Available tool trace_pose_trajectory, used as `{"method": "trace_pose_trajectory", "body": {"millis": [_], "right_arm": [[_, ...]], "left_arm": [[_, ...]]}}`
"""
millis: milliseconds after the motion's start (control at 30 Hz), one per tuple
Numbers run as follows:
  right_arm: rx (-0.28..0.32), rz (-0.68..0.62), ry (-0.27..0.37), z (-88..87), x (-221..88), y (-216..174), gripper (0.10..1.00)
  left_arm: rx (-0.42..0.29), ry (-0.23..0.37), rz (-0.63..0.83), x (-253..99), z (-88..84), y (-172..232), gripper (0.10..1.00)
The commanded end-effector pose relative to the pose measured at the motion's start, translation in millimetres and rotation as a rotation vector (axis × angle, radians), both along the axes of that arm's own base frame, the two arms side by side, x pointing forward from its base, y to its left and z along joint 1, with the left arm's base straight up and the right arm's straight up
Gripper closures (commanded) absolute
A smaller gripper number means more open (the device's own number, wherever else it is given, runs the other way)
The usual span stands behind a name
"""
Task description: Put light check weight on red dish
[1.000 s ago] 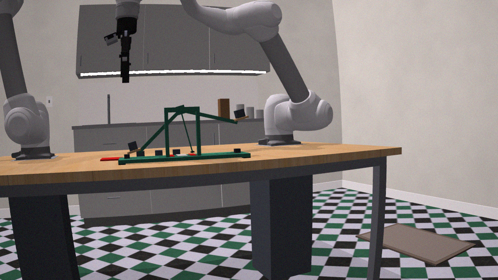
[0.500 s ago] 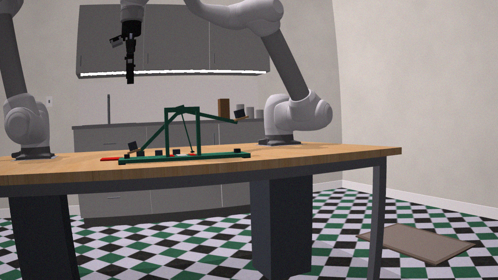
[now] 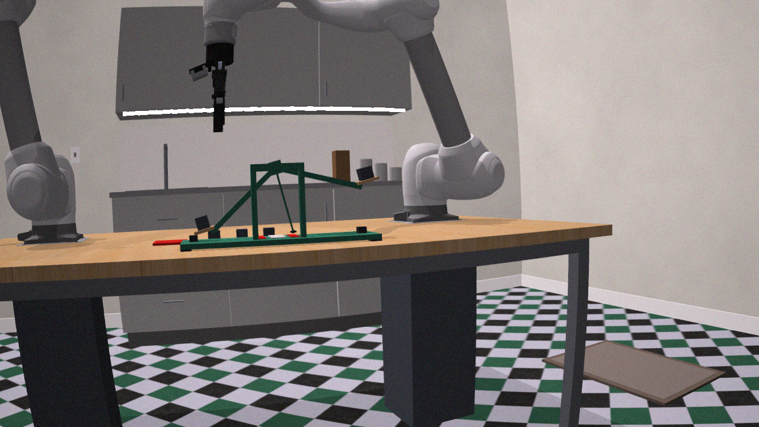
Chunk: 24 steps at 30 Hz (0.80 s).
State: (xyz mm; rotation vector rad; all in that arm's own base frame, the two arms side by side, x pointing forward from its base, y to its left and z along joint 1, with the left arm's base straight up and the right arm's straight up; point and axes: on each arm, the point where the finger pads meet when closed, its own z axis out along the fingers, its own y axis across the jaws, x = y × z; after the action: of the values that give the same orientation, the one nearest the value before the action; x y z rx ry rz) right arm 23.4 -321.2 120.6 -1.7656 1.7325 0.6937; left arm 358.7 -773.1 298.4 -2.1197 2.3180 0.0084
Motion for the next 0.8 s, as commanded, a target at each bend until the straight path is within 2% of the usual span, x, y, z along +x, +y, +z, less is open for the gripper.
{"method": "trace_pose_trajectory", "body": {"millis": [0, 767], "right_arm": [[-0.001, 0.0, 0.0, 0.4, 0.1, -0.4, 0.098], [-0.001, 0.0, 0.0, 0.4, 0.1, -0.4, 0.098]], "left_arm": [[-0.004, -0.003, 0.001, -12.4, 1.6, 6.9, 0.098], [-0.004, -0.003, 0.001, -19.9, 1.6, 11.3, 0.098]]}}
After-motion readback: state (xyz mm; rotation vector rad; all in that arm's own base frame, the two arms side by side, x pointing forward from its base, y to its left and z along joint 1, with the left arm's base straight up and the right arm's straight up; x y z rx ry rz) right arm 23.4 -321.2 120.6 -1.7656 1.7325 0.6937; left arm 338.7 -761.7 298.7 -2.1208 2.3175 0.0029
